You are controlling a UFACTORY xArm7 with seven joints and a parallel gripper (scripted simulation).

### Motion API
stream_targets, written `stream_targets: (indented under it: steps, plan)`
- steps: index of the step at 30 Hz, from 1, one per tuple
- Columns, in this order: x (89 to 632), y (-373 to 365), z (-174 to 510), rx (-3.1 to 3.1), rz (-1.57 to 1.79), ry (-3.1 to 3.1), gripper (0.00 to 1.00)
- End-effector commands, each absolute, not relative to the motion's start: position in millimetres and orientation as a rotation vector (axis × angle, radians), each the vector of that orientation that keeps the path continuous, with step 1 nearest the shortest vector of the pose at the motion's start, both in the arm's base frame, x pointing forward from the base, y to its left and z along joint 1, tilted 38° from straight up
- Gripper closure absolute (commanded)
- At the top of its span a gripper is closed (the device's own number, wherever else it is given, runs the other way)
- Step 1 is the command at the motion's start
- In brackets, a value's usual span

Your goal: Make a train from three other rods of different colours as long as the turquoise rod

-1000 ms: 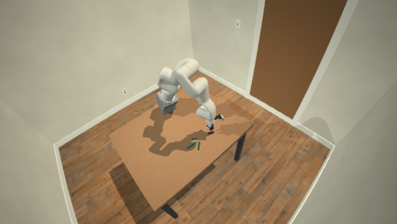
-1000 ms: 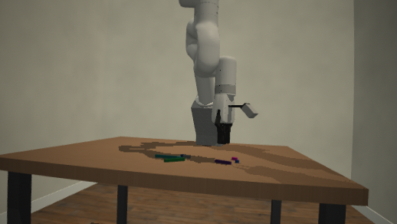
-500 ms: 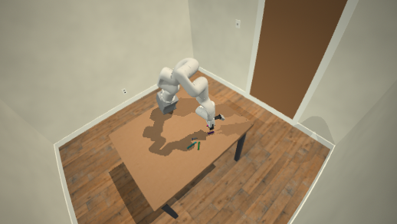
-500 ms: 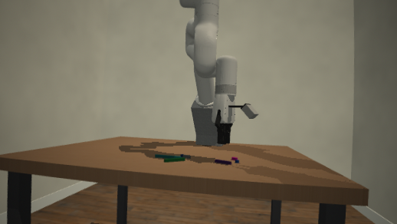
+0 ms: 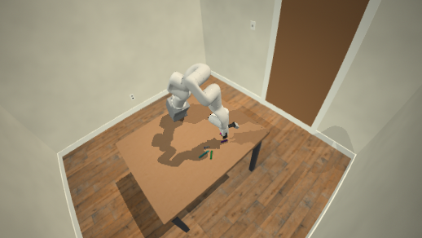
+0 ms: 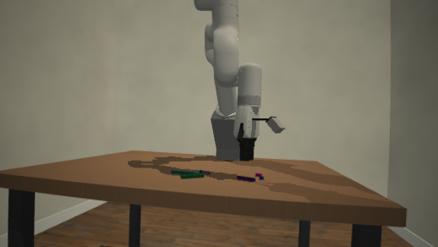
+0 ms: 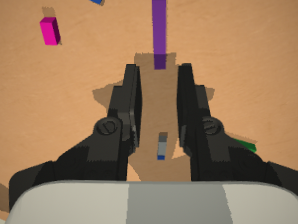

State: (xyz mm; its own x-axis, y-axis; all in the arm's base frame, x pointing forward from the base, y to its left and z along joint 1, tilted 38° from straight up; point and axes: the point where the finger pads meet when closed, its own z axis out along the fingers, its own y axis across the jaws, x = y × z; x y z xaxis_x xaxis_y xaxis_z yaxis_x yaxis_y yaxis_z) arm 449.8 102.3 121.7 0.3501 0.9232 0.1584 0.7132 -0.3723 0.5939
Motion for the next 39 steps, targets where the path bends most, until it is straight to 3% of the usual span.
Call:
stream_targets:
  steps: [1,39]
  plan:
    - [453.2,102.4,117.8,2.191,0.677,1.430,0.76]
    - [478.9,98.7,84.7,2.191,0.677,1.430,0.76]
